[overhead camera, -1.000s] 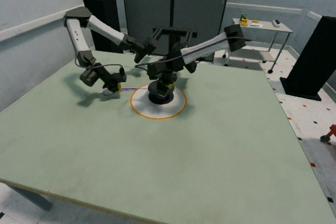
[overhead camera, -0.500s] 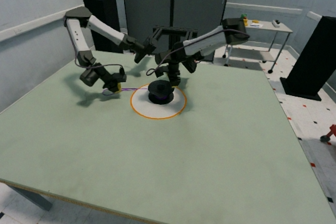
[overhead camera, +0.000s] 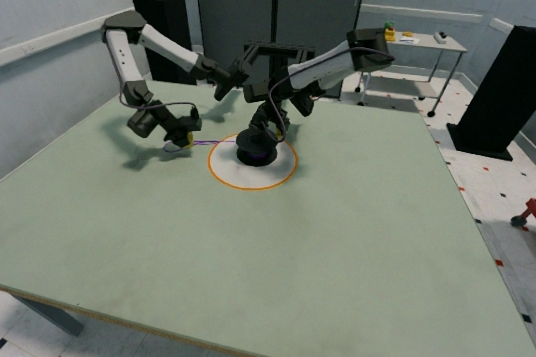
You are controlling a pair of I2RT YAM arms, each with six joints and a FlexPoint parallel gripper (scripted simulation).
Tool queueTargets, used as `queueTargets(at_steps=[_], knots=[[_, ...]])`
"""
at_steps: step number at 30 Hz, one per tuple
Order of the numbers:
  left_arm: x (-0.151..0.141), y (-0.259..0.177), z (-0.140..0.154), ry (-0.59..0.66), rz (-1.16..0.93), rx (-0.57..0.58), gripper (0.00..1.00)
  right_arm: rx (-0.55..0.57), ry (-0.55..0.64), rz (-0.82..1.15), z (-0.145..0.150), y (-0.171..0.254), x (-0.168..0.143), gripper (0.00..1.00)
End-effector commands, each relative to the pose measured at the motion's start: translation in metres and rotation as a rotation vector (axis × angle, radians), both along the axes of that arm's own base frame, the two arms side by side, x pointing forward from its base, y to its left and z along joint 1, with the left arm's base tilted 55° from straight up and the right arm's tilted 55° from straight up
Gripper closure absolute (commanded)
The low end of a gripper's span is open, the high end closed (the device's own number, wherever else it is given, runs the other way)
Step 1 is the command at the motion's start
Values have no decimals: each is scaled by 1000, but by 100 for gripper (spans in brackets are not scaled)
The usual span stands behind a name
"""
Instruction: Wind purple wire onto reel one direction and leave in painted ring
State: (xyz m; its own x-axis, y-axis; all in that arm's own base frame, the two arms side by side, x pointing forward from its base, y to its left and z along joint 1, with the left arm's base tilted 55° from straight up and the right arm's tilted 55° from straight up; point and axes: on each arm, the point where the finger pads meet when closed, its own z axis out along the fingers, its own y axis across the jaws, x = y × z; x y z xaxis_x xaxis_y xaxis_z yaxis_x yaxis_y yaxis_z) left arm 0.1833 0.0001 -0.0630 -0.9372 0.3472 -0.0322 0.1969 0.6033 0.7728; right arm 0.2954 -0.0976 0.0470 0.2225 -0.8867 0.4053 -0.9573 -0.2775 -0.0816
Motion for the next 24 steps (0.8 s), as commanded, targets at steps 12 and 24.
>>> queueTargets(at_steps=[12,24], knots=[[15,-6,9,-700,546,-211,26,-8,-27,22,9,4,6,100],[9,-4,9,-708,552,-212,26,-8,-27,22,9,4,6,100]])
